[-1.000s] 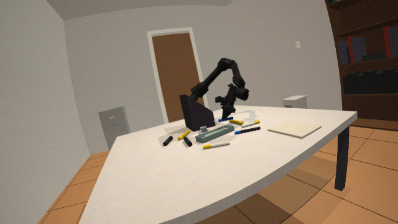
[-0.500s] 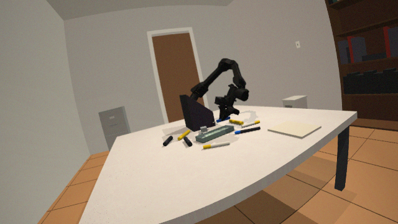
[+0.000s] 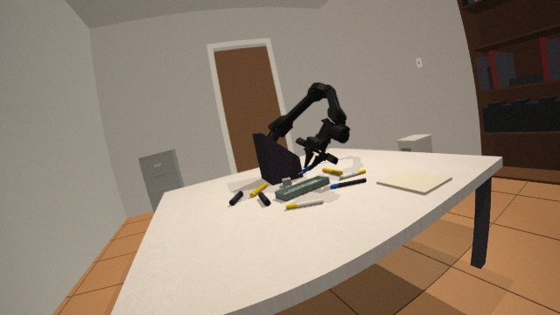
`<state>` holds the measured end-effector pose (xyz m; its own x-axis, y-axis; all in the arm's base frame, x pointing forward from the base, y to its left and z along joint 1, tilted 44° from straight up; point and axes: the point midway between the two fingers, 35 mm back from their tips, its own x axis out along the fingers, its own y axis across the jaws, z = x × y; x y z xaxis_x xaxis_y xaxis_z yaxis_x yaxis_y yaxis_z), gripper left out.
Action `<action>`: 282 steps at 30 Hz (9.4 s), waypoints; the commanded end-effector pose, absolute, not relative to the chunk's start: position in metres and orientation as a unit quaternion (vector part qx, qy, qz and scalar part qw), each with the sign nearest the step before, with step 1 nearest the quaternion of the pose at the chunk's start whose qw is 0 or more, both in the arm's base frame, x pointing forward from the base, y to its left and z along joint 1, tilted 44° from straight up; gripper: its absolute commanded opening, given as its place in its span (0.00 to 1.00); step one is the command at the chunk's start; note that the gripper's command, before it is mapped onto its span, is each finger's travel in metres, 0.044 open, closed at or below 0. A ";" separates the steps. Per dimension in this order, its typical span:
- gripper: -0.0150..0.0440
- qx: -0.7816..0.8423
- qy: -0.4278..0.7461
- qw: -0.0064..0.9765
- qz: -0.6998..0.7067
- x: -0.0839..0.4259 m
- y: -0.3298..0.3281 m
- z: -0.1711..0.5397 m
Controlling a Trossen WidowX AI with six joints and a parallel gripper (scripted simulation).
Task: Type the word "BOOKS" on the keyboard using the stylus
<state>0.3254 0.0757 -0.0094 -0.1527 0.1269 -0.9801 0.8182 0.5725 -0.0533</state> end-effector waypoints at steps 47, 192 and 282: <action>0.25 -0.244 0.750 0.579 0.208 0.371 -0.012 -0.044; 0.38 -0.420 0.679 0.448 0.401 0.388 -0.035 -0.065; 0.39 -0.420 0.680 0.444 0.404 0.379 0.017 -0.062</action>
<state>0.3776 0.0160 -0.0619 -0.2546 -0.2142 -0.9430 -0.9323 0.3134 0.1806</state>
